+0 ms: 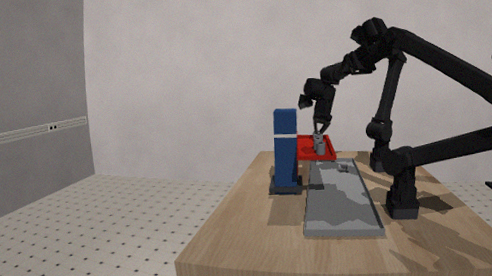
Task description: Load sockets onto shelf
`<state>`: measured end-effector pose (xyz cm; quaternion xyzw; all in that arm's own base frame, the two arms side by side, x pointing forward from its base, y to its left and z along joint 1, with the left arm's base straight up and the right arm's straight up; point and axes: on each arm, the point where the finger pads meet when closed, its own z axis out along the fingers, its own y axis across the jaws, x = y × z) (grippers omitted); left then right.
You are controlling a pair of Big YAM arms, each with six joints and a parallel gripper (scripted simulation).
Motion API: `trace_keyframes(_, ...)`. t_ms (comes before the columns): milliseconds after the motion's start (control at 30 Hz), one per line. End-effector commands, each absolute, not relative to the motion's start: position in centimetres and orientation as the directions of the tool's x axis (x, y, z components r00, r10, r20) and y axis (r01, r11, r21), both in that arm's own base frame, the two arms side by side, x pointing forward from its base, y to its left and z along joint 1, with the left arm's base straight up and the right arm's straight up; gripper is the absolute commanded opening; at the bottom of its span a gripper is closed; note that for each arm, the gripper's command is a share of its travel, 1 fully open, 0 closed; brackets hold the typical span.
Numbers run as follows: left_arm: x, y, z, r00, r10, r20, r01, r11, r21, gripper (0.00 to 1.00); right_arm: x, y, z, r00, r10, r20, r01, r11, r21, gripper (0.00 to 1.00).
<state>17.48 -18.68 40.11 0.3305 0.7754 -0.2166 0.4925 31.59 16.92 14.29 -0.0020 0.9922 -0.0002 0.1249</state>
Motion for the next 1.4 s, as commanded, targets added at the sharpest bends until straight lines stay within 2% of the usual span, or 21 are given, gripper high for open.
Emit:
trace_keyframes(0, 17.5, -18.8, 41.6, -0.275, 0.295, -0.915, 0.731, 0.682, 0.000, 0.65, 32.4, 17.6, 15.6, -0.957, 0.000, -0.289, -0.006, 1.000, 0.022, 0.57)
trace_keyframes(867, 17.5, -18.8, 41.6, -0.275, 0.295, -0.915, 0.731, 0.682, 0.000, 0.65, 32.4, 18.0, 21.6, -0.936, 0.015, -0.352, -0.010, 0.998, 0.069, 0.57)
trace_keyframes(900, 17.5, -18.8, 41.6, -0.275, 0.295, -0.915, 0.731, 0.682, 0.000, 0.65, 32.4, 18.4, 21.5, -0.937, 0.014, -0.348, -0.009, 0.998, 0.065, 0.65)
trace_keyframes(1167, 17.5, -18.8, 41.6, -0.275, 0.295, -0.915, 0.731, 0.682, 0.000, 0.65, 30.6, 18.3, 26.8, -0.935, 0.017, -0.355, -0.010, 0.997, 0.073, 0.65)
trace_keyframes(1367, 17.5, -18.8, 41.6, -0.275, 0.295, -0.915, 0.731, 0.682, 0.000, 0.65, 30.6, 17.6, 22.9, -0.958, 0.000, -0.287, -0.006, 1.000, 0.023, 0.65)
